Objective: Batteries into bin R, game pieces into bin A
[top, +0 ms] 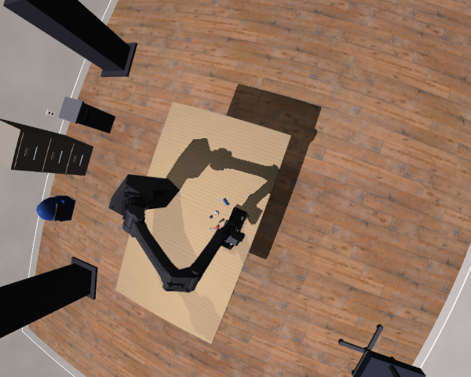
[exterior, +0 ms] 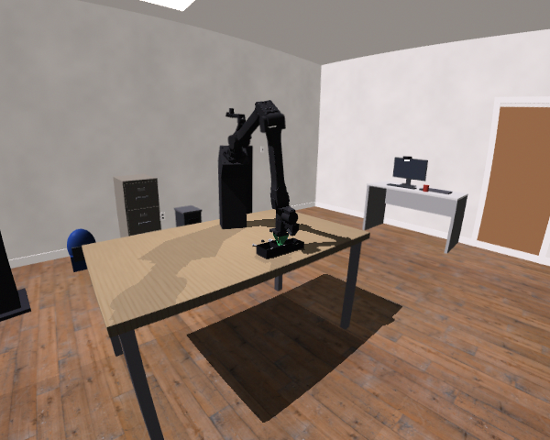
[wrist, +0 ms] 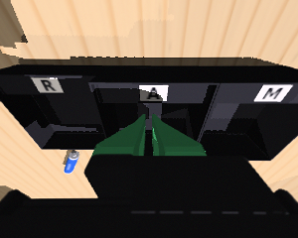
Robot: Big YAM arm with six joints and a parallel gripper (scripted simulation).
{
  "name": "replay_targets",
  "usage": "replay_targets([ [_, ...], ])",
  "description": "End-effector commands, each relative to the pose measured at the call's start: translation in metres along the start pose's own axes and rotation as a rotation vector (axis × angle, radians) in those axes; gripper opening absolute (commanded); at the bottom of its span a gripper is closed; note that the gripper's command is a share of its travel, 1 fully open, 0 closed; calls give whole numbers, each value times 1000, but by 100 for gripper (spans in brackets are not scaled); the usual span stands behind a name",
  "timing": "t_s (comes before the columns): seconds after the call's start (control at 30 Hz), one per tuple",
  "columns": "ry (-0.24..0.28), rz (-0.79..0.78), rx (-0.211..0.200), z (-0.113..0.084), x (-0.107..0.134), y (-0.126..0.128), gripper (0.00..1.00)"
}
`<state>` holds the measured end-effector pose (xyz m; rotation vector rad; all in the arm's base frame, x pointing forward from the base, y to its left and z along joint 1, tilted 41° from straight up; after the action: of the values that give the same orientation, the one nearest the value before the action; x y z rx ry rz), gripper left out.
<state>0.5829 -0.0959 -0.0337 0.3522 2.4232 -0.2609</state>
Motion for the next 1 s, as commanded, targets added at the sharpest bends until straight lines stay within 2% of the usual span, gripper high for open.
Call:
replay_targets([
  [0.0,-48,11,-2,-12,-26,-7,8],
  [0.13,-44,8,-3,-13,-26,-5,8],
  [0.17,-25,3,-5,-7,-13,0,8],
  [0.53,-25,3,-5,-6,-12,0,8],
  [0.57,-10,1,2,1,-8,-7,8],
  [0.73,-30,8,1,-6,-18,-8,8],
  [0.97,-30,8,1,-7,-19,-8,8],
])
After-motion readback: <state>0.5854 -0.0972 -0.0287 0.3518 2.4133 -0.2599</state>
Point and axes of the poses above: the point where the finger pads meet when closed, its own z axis out along the fingers, its own y axis across the jaws, x = y × z, the point moved 4 cm from there along -z, back along the fingers, and after that the axes turned 12 degrees about z, right-handed, at the moved point
